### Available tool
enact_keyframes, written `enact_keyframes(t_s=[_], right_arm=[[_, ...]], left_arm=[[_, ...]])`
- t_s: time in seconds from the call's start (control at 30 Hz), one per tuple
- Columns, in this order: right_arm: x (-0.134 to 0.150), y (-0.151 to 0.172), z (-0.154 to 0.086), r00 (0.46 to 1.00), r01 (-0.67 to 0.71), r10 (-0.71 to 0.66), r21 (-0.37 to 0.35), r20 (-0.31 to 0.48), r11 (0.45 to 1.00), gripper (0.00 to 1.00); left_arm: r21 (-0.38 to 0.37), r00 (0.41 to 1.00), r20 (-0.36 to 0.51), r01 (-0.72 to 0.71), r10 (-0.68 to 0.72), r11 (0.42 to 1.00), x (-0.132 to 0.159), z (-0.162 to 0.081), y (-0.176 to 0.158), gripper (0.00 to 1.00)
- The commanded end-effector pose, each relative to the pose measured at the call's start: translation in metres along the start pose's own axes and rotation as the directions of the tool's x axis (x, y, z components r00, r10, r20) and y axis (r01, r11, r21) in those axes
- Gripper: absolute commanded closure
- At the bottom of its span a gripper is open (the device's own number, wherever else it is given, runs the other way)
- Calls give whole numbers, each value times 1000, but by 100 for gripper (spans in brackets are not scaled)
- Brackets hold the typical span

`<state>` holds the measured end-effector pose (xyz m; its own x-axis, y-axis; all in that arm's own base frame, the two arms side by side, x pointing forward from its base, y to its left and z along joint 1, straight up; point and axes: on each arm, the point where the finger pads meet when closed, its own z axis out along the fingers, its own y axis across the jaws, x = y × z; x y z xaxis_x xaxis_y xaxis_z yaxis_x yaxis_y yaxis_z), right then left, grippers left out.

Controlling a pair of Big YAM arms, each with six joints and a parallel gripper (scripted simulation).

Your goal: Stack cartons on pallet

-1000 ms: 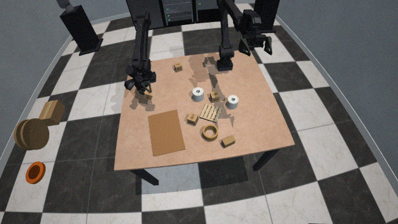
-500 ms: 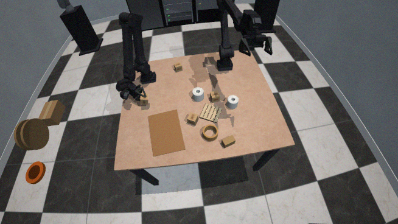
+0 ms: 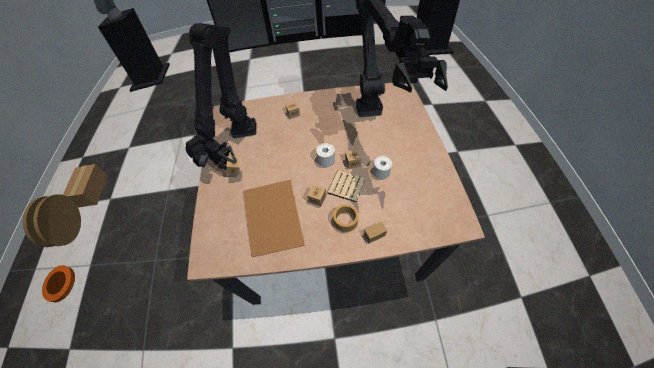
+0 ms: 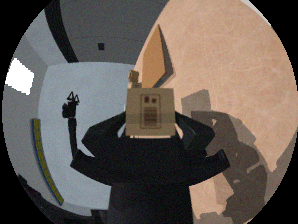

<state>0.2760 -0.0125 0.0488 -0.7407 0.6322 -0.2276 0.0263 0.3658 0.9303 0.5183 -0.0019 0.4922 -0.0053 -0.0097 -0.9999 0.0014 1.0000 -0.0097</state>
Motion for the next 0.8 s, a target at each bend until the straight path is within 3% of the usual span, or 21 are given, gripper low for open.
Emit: enact_keyframes(t_s=[0.0,0.1,0.23,0.3,0.37,0.43,0.47,0.6,0.77], right_arm=[[-5,5,2,998,66,-66,6,-12,998,50],[-4,7,2,993,115,-115,50,-11,992,50],[12,4,4,980,198,-195,163,-36,966,50],[-1,8,4,956,293,-292,249,-41,923,50],[13,1,5,936,348,-344,333,-72,876,50],[13,1,5,936,348,-344,333,-72,876,50],[1,9,5,914,398,-400,368,-74,840,50],[13,-2,5,864,483,-484,495,-138,722,50],[0,6,5,781,570,-595,609,-193,551,50]], left_arm=[[-1,1000,16,-10,10,1000,-6,0,1,0],[-1,1000,16,-10,10,1000,-6,0,1,0],[-1,1000,16,-10,10,1000,-6,0,1,0],[-1,1000,16,-10,10,1000,-6,0,1,0],[-1,1000,16,-10,10,1000,-6,0,1,0],[-1,1000,16,-10,10,1000,-6,0,1,0],[-1,1000,16,-10,10,1000,-6,0,1,0],[-1,1000,16,-10,10,1000,-6,0,1,0],[-1,1000,16,-10,10,1000,-6,0,1,0]])
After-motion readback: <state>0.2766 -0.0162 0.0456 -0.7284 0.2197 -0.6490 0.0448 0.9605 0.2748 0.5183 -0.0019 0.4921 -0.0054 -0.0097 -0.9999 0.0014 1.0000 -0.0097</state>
